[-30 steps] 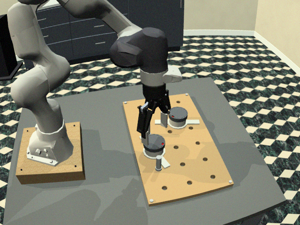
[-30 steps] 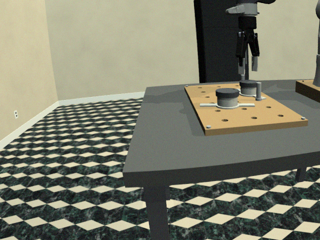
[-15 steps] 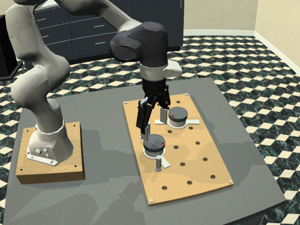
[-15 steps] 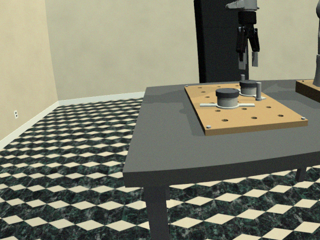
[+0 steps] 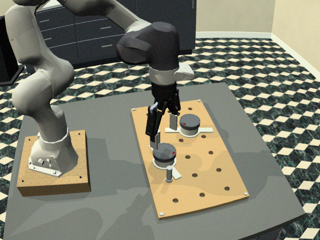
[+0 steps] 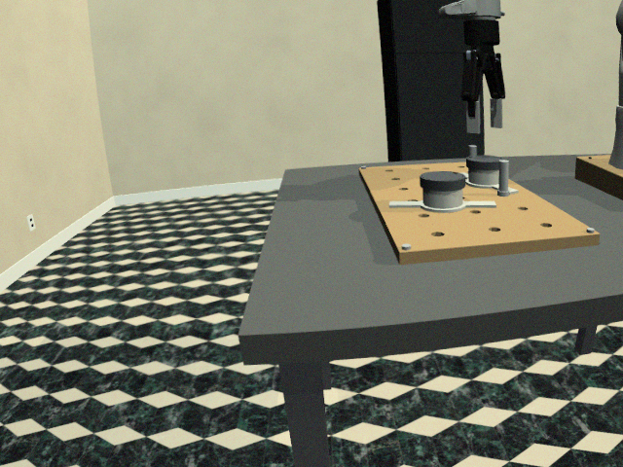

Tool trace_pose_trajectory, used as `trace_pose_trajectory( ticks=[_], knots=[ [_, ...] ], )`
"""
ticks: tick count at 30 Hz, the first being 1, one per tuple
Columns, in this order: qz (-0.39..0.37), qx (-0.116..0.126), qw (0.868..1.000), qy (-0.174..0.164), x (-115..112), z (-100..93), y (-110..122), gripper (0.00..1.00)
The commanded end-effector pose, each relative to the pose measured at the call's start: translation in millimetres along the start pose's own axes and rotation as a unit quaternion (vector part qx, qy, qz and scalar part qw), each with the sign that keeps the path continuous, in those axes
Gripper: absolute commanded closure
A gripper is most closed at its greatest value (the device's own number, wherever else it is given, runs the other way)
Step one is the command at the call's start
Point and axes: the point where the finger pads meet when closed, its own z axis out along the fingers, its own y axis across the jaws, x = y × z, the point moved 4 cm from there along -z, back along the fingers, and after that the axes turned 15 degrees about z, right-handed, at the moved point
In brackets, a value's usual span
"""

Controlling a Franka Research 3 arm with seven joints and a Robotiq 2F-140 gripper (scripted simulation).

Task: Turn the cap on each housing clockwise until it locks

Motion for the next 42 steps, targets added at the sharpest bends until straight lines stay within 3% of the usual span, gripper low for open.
trace_pose_trajectory(
  ticks=[1,13,15,16,20,42],
  knots=[
    [-0.139,0.001,0.99,-0.001,0.2,-0.7,-0.9,0.22],
    [-0.32,-0.006,0.948,0.001,0.6,-0.3,-2.7,0.22],
    [-0.32,-0.006,0.948,0.001,0.6,-0.3,-2.7,0.22],
    [-0.355,-0.004,0.935,0.0,0.7,-0.3,-2.5,0.22],
    [-0.397,0.0,0.918,-0.001,0.9,-0.4,-2.2,0.22],
    [-0.397,0.0,0.918,-0.001,0.9,-0.3,-2.2,0.22]
  ],
)
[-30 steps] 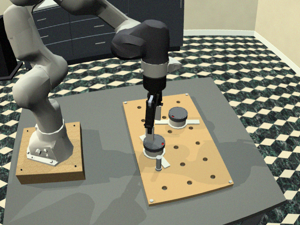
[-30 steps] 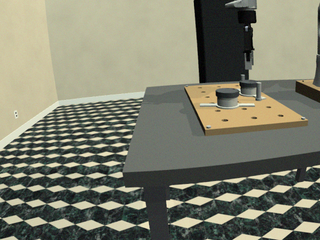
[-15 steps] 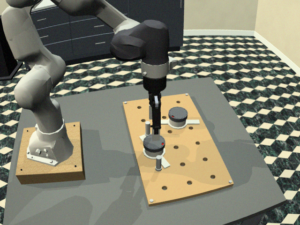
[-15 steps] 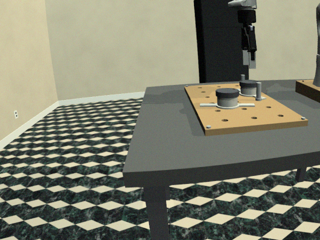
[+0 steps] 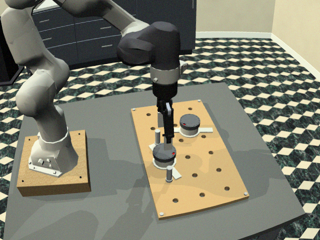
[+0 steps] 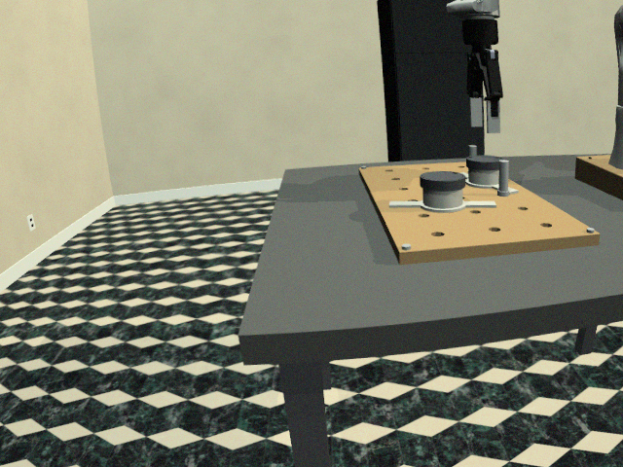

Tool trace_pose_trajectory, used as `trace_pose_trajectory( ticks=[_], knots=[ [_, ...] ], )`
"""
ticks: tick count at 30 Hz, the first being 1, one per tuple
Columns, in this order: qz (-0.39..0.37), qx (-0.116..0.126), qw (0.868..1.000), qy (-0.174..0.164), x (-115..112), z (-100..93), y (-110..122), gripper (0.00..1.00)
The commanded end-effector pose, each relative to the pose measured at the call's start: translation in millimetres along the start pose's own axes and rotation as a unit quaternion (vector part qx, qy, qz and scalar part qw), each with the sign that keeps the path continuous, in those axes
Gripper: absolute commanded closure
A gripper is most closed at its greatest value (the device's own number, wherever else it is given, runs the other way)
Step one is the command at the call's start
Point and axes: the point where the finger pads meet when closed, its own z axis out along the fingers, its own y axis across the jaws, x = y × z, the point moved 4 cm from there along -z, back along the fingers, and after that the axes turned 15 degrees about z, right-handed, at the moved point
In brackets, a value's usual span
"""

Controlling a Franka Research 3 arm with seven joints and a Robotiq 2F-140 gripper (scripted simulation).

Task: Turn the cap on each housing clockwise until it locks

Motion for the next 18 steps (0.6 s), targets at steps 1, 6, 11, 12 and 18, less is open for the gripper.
trace_pose_trajectory(
  ticks=[1,6,11,12,18],
  knots=[
    [-0.017,-0.001,1.0,0.0,-0.4,1.1,0.8,0.22],
    [-0.017,-0.001,1.0,0.0,-0.4,1.3,0.8,0.22],
    [-0.017,-0.001,1.0,0.0,-0.4,2.0,0.8,0.22],
    [-0.017,-0.001,1.0,0.0,-0.4,2.3,0.8,0.22],
    [-0.018,-0.001,1.0,0.0,-0.4,5.1,0.9,0.22]
  ],
)
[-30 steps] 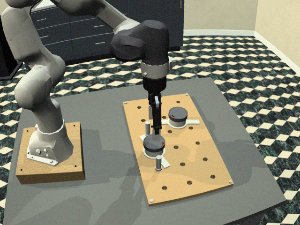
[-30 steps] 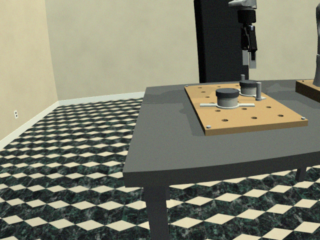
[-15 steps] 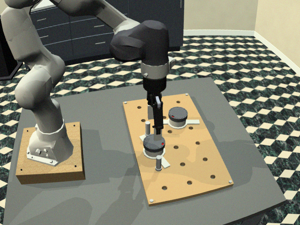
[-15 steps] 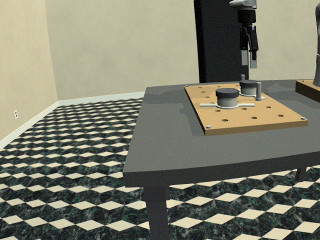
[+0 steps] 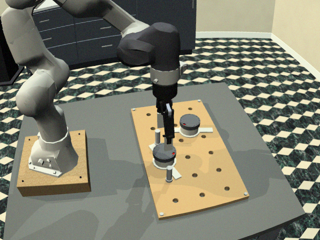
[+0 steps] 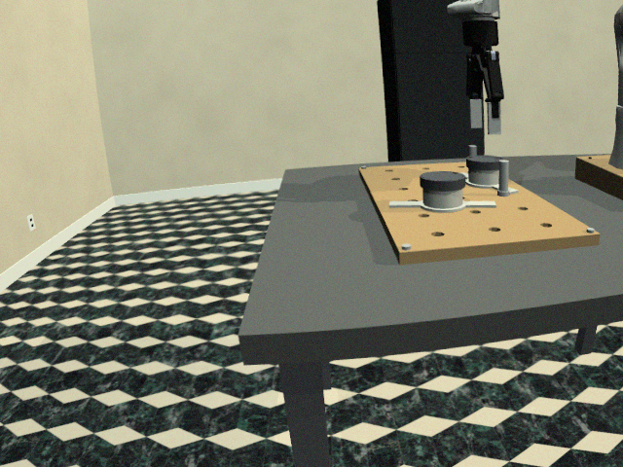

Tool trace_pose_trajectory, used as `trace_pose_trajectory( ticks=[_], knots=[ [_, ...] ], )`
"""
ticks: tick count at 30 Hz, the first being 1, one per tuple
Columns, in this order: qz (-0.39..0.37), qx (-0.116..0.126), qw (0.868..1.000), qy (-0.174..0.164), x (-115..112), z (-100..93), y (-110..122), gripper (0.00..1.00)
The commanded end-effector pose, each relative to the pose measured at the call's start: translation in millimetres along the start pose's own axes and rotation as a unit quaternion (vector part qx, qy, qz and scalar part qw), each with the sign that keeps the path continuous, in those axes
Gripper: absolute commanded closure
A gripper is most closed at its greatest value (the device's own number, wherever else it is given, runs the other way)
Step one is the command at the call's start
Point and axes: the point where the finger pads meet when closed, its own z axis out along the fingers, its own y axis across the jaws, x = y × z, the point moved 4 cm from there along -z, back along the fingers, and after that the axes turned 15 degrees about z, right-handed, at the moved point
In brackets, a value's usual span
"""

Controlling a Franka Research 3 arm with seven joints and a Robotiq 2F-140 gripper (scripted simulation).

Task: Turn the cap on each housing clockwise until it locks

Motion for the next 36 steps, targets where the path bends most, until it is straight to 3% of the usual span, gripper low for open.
trace_pose_trajectory(
  ticks=[1,36],
  knots=[
    [-0.007,-0.001,1.0,0.001,0,2.9,1,0.22],
    [-0.007,-0.001,1.0,0.001,0,40.7,1,0.22]
  ],
)
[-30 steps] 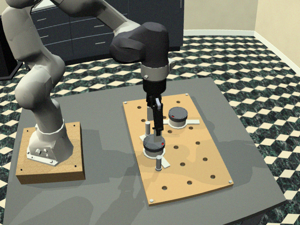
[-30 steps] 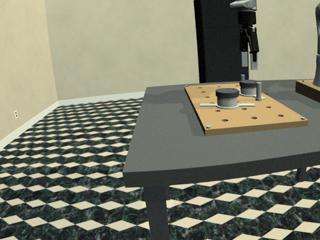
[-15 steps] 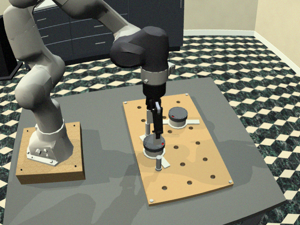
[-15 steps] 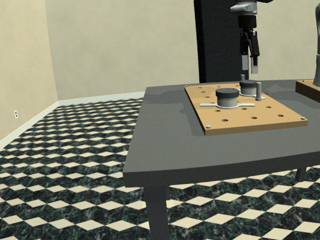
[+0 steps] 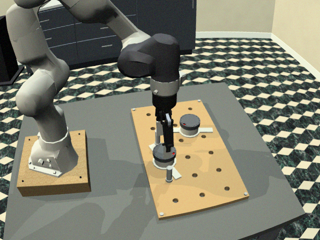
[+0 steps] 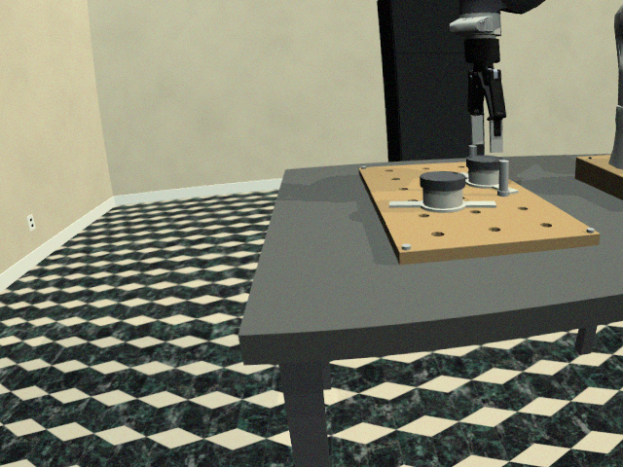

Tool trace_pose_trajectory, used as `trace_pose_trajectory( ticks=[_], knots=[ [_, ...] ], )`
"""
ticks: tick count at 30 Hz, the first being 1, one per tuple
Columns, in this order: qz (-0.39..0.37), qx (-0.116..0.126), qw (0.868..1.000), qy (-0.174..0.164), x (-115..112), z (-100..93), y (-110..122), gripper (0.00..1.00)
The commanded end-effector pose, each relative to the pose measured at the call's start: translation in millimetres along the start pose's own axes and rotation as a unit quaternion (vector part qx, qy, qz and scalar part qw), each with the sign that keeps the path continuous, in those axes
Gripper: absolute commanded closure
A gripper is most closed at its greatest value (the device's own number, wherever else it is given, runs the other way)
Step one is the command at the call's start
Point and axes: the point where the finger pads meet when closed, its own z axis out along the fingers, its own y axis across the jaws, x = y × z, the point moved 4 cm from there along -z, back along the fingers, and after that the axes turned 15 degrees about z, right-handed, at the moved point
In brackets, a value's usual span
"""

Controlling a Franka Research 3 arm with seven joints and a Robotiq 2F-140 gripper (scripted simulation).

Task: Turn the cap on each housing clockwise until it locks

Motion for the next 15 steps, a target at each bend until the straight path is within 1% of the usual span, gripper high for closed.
trace_pose_trajectory(
  ticks=[1,15],
  knots=[
    [0.0,-0.002,1.0,0.006,3,4.8,1,0.22],
    [0.0,-0.002,1.0,0.006,3,18.9,1,0.22]
  ],
)
